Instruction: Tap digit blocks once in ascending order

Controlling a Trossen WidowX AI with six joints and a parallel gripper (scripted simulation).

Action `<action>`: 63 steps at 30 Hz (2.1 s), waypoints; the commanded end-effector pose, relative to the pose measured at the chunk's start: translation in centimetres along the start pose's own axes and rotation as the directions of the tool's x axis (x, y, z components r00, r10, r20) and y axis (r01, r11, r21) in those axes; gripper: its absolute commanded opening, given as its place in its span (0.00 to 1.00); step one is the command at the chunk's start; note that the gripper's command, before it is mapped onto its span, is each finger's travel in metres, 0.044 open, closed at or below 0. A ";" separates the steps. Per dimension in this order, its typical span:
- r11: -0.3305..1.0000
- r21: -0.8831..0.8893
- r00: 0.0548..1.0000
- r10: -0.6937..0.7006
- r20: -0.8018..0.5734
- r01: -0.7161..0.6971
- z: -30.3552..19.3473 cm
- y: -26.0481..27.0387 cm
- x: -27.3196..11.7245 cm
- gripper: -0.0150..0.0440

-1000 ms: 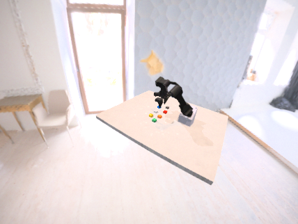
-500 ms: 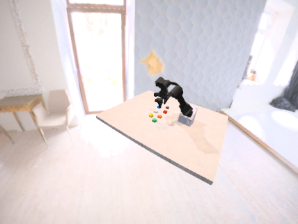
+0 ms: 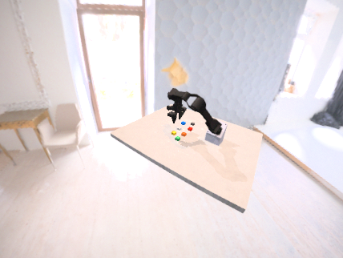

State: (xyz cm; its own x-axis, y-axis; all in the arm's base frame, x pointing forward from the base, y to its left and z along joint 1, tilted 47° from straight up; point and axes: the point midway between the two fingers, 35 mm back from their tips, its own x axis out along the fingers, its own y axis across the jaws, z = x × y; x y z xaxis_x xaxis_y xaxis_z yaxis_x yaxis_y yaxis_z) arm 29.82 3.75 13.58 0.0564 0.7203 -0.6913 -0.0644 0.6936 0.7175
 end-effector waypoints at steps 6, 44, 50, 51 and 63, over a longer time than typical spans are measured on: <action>1.000 0.014 1.000 0.007 0.001 -0.007 0.8 0.5 0.0 0.93; 1.000 0.016 1.000 0.009 -0.001 -0.009 -5.5 5.6 0.0 0.93; 1.000 0.016 1.000 0.009 -0.001 -0.009 -5.4 5.4 0.0 0.93; 1.000 0.016 1.000 0.007 0.000 -0.007 -4.9 5.0 0.0 0.93; 1.000 0.013 1.000 0.003 0.002 -0.003 3.2 -8.6 0.0 0.93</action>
State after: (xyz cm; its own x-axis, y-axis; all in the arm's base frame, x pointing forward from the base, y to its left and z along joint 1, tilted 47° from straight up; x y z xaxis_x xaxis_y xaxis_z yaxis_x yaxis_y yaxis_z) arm 31.81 0.79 10.87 0.0582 0.7242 -0.6871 -0.0523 0.6896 0.7223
